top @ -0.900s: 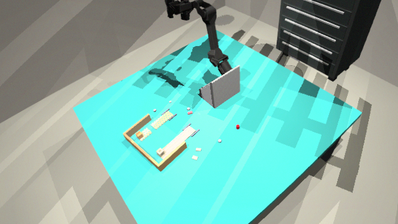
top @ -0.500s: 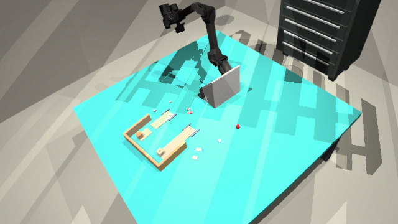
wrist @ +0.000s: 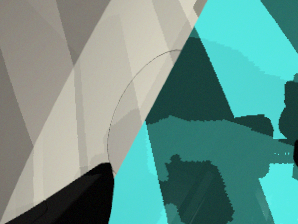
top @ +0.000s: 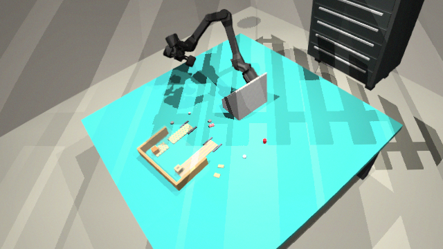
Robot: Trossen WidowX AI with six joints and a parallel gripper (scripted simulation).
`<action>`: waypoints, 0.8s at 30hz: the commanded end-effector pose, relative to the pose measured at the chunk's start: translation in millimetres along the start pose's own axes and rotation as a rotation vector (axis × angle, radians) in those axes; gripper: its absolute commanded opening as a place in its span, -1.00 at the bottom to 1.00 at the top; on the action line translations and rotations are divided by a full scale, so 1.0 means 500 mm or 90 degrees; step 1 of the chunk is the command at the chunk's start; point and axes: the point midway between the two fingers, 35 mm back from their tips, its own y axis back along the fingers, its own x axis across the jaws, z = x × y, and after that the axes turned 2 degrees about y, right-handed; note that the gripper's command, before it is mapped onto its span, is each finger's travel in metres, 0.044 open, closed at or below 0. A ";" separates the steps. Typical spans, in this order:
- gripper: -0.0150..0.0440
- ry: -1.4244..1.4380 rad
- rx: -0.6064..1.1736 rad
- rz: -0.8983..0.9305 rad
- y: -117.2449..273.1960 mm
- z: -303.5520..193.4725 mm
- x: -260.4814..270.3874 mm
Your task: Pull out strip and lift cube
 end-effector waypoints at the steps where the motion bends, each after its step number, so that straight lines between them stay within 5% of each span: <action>1: 0.86 0.155 0.099 0.065 0.072 -0.124 -0.011; 12: 0.86 0.577 0.299 0.357 0.357 -0.374 -0.112; 24: 0.86 1.008 0.318 0.855 0.675 -0.446 -0.351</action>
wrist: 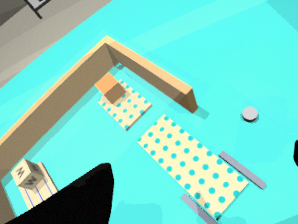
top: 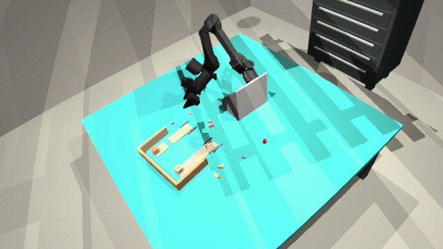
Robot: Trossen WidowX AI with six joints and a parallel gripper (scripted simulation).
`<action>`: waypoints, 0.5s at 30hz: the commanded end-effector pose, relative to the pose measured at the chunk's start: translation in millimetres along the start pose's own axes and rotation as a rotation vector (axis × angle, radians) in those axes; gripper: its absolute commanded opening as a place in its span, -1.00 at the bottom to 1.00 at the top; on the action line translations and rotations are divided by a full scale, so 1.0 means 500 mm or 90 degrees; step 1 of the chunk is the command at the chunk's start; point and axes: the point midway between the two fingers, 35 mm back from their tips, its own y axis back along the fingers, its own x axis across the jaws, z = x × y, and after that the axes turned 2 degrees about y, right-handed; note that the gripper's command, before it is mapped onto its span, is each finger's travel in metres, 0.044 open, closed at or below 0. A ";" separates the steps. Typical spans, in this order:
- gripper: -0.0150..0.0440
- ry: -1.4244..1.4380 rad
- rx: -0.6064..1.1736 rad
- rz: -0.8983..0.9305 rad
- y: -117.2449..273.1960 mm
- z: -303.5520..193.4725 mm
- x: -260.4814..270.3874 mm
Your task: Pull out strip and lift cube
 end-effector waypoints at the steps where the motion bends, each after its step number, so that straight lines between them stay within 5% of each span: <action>1: 0.86 0.188 -0.027 0.109 0.067 -0.059 0.089; 15: 0.86 0.303 -0.055 0.173 0.112 -0.096 0.133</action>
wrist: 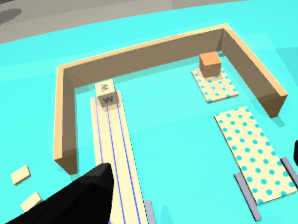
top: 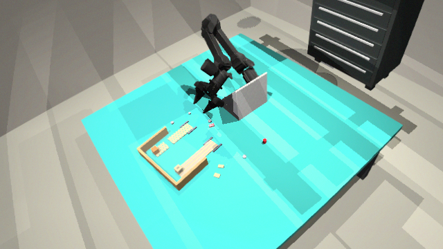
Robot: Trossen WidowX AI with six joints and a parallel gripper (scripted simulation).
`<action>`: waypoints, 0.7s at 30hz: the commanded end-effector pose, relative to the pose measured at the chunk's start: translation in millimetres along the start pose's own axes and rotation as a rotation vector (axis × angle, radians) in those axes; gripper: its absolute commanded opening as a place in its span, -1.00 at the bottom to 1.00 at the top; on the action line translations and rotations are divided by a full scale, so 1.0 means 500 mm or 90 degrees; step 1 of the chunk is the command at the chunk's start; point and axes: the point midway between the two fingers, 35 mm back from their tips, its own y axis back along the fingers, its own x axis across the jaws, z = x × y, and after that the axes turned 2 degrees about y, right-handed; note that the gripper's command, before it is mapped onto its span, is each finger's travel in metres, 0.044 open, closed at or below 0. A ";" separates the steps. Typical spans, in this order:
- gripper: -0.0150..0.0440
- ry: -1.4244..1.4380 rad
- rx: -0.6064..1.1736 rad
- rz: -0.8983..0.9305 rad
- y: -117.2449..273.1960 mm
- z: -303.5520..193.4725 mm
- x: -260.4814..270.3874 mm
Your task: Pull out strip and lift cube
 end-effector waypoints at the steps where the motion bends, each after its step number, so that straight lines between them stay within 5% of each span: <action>1: 0.86 0.007 -0.002 0.004 0.002 -0.001 0.003; 12: 0.86 0.007 -0.002 0.004 0.002 -0.001 0.003; 21: 0.06 0.038 0.190 0.060 -0.101 -0.021 0.087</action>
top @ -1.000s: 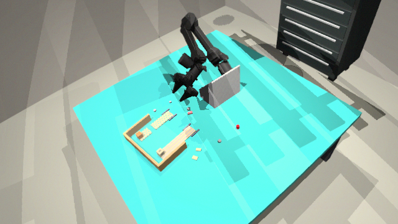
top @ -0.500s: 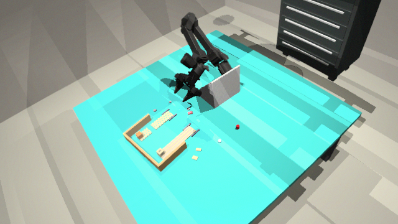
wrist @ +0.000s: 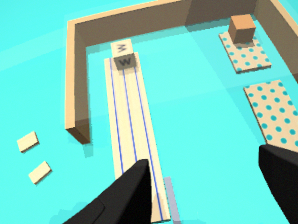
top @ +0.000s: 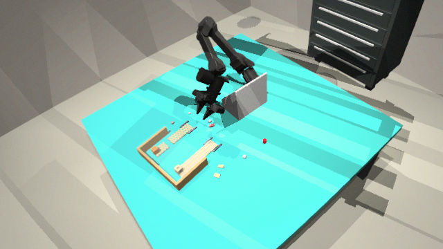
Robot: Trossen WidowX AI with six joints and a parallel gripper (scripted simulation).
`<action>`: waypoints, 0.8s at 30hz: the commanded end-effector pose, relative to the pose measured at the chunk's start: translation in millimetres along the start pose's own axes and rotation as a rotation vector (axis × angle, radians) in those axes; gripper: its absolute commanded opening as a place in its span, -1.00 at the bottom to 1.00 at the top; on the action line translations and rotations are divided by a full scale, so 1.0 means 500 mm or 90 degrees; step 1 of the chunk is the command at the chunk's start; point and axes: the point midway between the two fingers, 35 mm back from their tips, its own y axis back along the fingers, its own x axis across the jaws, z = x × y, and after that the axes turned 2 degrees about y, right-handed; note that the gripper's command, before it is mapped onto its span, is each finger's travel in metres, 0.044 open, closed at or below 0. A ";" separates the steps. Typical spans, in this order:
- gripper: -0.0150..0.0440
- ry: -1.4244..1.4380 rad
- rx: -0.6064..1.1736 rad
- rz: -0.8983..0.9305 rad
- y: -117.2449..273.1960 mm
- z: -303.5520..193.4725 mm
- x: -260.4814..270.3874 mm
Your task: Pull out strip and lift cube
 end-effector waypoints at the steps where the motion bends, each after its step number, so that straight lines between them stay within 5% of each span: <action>1: -0.03 0.008 0.114 0.030 -0.061 0.000 0.041; 7: -0.49 0.029 0.285 0.052 -0.123 -0.030 0.079; 15: -0.49 0.052 0.486 0.042 -0.164 -0.072 0.096; 24: -0.49 0.054 0.499 0.040 -0.168 -0.073 0.098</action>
